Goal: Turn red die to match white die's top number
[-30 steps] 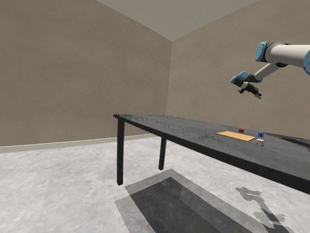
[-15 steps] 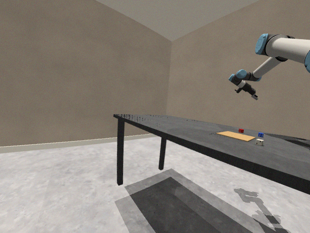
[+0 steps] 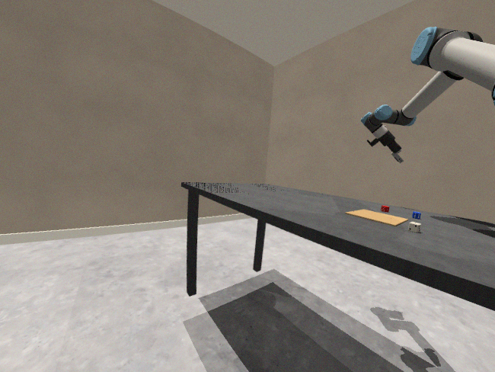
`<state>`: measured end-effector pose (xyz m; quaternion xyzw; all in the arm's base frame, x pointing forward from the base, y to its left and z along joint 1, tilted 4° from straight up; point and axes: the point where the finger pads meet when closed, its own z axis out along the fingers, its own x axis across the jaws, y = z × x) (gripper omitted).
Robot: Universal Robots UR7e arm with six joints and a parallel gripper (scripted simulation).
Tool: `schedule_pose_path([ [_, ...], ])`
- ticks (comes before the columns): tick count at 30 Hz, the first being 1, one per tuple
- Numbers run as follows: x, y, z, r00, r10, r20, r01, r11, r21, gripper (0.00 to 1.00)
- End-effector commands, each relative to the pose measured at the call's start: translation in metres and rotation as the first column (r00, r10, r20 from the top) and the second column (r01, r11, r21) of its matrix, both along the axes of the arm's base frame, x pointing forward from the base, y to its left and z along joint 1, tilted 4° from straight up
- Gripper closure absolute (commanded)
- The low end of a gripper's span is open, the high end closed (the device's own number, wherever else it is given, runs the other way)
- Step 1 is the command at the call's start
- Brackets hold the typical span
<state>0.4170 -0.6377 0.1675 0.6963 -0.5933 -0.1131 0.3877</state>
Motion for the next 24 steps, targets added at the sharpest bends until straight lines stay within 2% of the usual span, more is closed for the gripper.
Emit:
schedule_pose_path([
  [1, 0.009, 0.038, -0.011, 0.995, 0.096, 0.038, -0.098, 0.992, 0.074, 0.00],
  [6, 0.021, 0.093, -0.029, 0.973, 0.214, 0.083, -0.226, 0.957, 0.183, 0.00],
  [7, 0.021, 0.095, -0.030, 0.972, 0.218, 0.085, -0.231, 0.955, 0.187, 0.00],
  [11, 0.028, 0.143, -0.044, 0.940, 0.315, 0.132, -0.340, 0.903, 0.264, 0.00],
  [12, 0.028, 0.144, -0.045, 0.939, 0.318, 0.133, -0.343, 0.901, 0.266, 0.00],
  [14, 0.030, 0.169, -0.052, 0.917, 0.366, 0.161, -0.398, 0.867, 0.300, 0.00],
  [16, 0.030, 0.169, -0.052, 0.917, 0.366, 0.161, -0.398, 0.867, 0.300, 0.00],
  [22, 0.032, 0.243, -0.072, 0.831, 0.498, 0.248, -0.556, 0.740, 0.379, 0.00],
  [23, 0.032, 0.243, -0.072, 0.830, 0.499, 0.249, -0.557, 0.739, 0.379, 0.00],
  [24, 0.031, 0.256, -0.075, 0.814, 0.518, 0.264, -0.581, 0.715, 0.388, 0.00],
])
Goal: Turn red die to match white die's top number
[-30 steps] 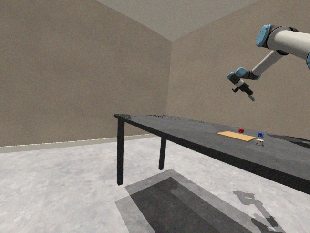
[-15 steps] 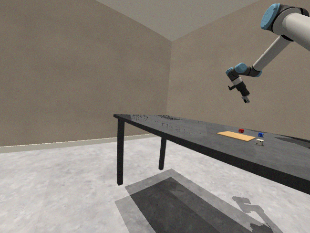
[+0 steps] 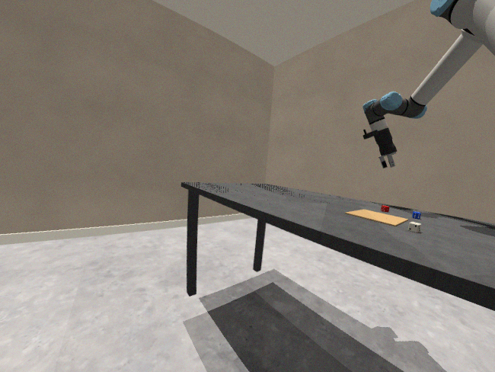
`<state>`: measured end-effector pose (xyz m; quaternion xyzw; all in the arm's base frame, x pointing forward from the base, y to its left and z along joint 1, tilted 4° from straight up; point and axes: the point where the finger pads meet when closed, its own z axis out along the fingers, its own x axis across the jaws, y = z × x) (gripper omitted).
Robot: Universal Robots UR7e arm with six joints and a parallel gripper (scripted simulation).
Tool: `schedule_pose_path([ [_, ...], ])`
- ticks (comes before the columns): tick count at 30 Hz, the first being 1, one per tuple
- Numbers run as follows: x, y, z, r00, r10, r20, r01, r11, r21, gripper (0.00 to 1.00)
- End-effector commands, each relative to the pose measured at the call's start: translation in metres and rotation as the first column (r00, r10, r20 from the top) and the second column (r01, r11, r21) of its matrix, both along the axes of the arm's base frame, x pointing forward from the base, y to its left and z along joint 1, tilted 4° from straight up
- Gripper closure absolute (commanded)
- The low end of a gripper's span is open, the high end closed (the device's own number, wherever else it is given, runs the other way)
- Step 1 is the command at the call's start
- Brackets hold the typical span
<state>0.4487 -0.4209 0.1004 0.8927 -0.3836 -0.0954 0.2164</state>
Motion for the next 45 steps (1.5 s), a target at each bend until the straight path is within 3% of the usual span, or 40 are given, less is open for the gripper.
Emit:
schedule_pose_path([
  [1, -0.001, 0.051, -0.011, 0.991, 0.125, 0.047, -0.128, 0.989, 0.069, 0.00],
  [7, -0.007, 0.119, -0.028, 0.953, 0.283, 0.107, -0.297, 0.943, 0.152, 0.00],
  [9, -0.007, 0.119, -0.028, 0.953, 0.283, 0.107, -0.297, 0.943, 0.152, 0.00],
  [17, -0.021, 0.195, -0.045, 0.874, 0.446, 0.190, -0.481, 0.850, 0.216, 0.00],
  [24, -0.033, 0.243, -0.056, 0.805, 0.539, 0.248, -0.590, 0.771, 0.240, 0.00],
  [36, -0.044, 0.280, -0.063, 0.740, 0.604, 0.295, -0.670, 0.700, 0.248, 0.00],
  [45, -0.047, 0.288, -0.065, 0.725, 0.617, 0.305, -0.686, 0.683, 0.249, 0.00],
])
